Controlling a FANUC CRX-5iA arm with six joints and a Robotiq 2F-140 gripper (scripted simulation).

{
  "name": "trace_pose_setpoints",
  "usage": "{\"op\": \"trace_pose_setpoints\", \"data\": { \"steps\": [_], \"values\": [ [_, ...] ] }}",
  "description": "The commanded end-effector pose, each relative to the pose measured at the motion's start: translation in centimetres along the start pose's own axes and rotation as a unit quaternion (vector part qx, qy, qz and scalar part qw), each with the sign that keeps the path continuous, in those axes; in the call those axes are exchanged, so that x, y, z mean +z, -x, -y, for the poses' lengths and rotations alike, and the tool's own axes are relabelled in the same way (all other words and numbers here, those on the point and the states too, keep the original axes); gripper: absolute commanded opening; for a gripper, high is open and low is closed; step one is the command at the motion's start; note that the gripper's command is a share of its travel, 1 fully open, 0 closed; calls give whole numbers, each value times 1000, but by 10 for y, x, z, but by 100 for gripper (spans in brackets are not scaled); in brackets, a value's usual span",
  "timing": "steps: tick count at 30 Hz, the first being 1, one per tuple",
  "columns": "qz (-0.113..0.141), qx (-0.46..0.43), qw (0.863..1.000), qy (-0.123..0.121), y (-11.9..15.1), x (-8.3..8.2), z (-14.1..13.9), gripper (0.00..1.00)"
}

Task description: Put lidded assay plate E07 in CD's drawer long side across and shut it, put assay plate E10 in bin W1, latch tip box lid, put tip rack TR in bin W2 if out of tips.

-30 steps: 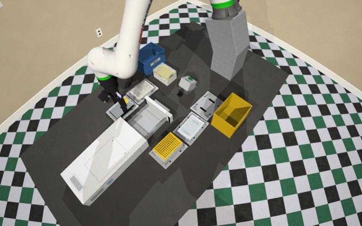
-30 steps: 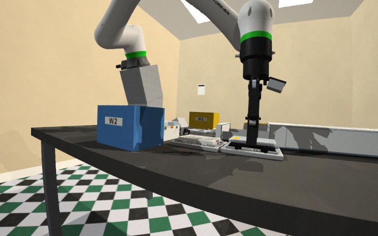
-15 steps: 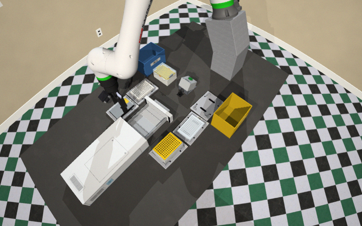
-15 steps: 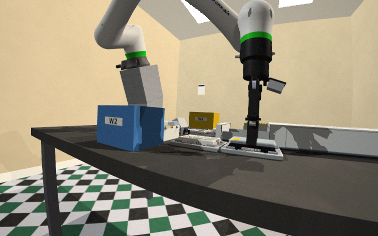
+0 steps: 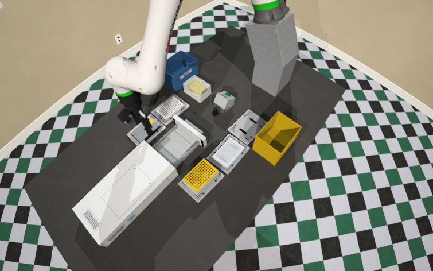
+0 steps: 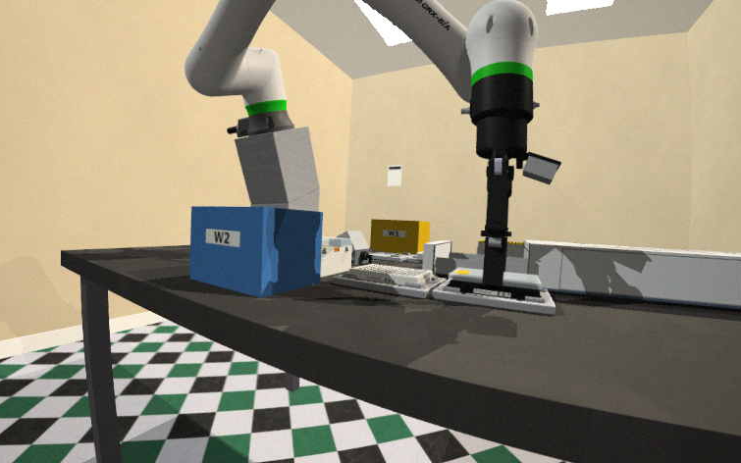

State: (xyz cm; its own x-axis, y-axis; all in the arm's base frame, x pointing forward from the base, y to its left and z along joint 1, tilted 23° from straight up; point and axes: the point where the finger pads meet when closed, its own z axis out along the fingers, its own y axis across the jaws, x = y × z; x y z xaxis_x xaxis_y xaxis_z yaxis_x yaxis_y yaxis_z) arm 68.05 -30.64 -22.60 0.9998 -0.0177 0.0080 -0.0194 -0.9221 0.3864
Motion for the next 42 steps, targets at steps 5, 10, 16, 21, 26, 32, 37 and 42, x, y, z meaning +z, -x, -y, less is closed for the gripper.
{"op": "trace_pose_setpoints", "data": {
  "steps": [5,10,16,21,26,32,37,42],
  "values": [
    [-1,0,1000,0,-1,-1,0,10],
    [-1,0,1000,0,-1,-1,0,10],
    [-1,0,1000,0,-1,-1,0,10],
    [-1,0,1000,0,-1,-1,0,10],
    [-1,0,1000,0,-1,0,0,10],
    [-1,0,1000,0,-1,2,0,10],
    [-1,0,1000,0,-1,3,0,10],
    [-1,0,1000,0,-1,5,0,10]
  ]
}}
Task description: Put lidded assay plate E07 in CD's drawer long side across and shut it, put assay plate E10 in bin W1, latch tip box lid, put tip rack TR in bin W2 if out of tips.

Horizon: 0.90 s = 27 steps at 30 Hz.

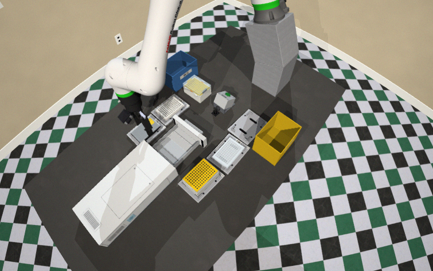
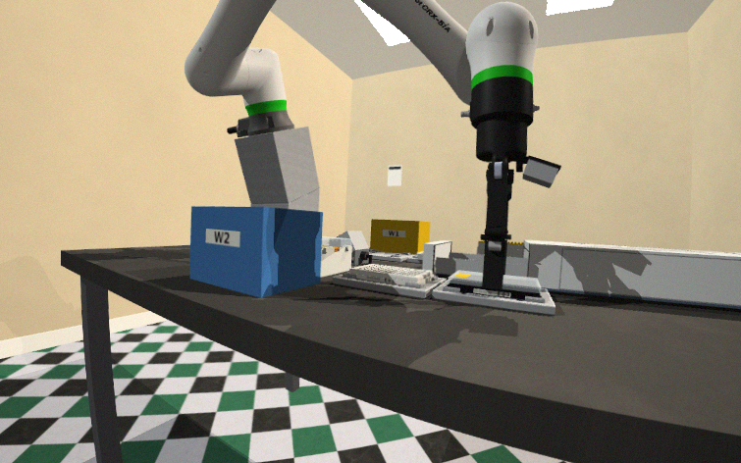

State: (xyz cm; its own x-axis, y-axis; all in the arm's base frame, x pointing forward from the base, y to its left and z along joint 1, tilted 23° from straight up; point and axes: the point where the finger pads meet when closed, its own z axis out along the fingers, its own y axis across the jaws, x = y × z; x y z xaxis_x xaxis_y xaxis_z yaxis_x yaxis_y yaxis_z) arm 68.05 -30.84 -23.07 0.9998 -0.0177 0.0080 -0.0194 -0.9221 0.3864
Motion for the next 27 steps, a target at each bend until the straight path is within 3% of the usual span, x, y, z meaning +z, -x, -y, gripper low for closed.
{"op": "trace_pose_setpoints", "data": {
  "steps": [1,11,12,27],
  "values": [
    [-1,0,1000,0,-1,0,0,10],
    [-1,0,1000,0,-1,1,0,10],
    [-1,0,1000,0,-1,1,0,70],
    [-1,0,1000,0,-1,1,0,70]
  ]
}}
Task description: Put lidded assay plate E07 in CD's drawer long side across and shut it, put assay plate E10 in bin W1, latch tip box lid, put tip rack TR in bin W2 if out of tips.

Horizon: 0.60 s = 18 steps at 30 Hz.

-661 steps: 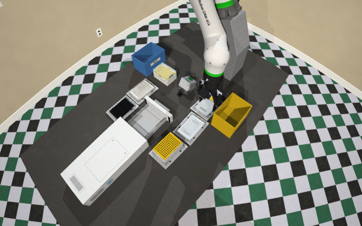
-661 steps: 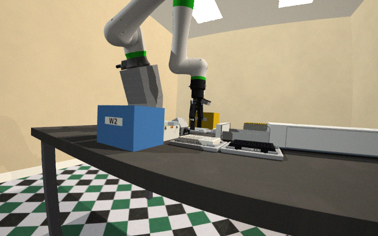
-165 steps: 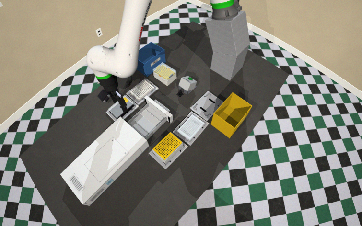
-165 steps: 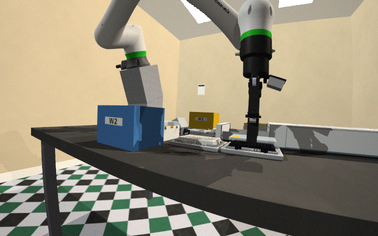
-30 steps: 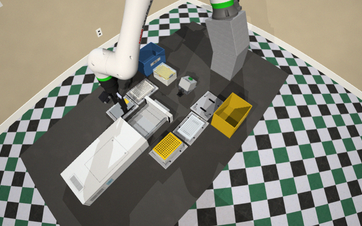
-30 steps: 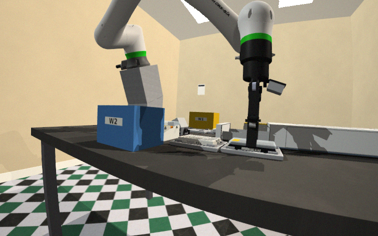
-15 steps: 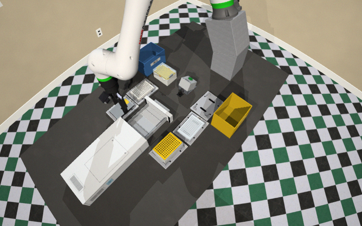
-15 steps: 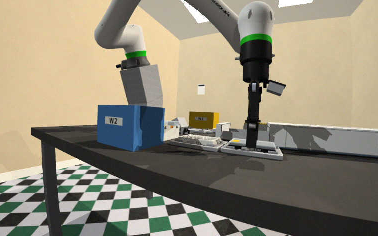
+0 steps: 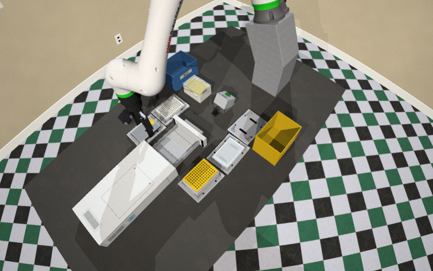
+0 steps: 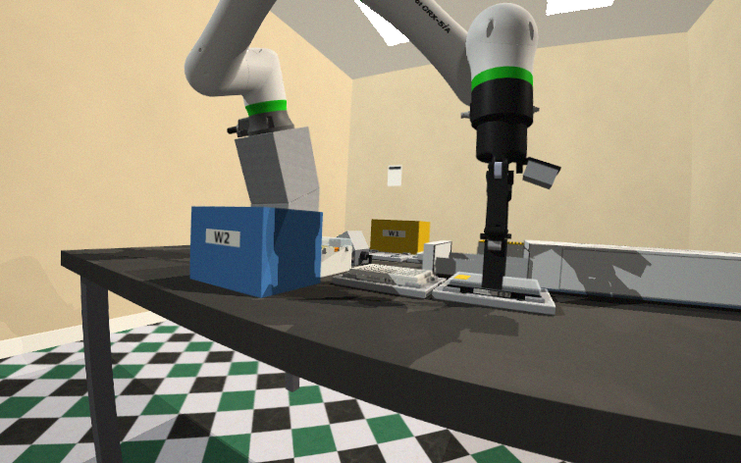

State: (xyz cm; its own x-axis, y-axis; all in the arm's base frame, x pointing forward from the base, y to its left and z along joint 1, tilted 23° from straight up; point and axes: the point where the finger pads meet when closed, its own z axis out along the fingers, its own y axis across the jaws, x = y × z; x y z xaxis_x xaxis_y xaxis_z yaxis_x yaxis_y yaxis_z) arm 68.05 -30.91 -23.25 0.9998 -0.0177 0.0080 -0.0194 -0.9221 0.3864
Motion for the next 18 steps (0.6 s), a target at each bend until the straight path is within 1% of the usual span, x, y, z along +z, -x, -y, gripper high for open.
{"op": "trace_pose_setpoints", "data": {
  "steps": [1,11,18],
  "values": [
    [-1,0,1000,0,-1,-1,0,70],
    [-1,0,1000,0,-1,-1,0,70],
    [-1,0,1000,0,-1,-8,0,70]
  ]
}}
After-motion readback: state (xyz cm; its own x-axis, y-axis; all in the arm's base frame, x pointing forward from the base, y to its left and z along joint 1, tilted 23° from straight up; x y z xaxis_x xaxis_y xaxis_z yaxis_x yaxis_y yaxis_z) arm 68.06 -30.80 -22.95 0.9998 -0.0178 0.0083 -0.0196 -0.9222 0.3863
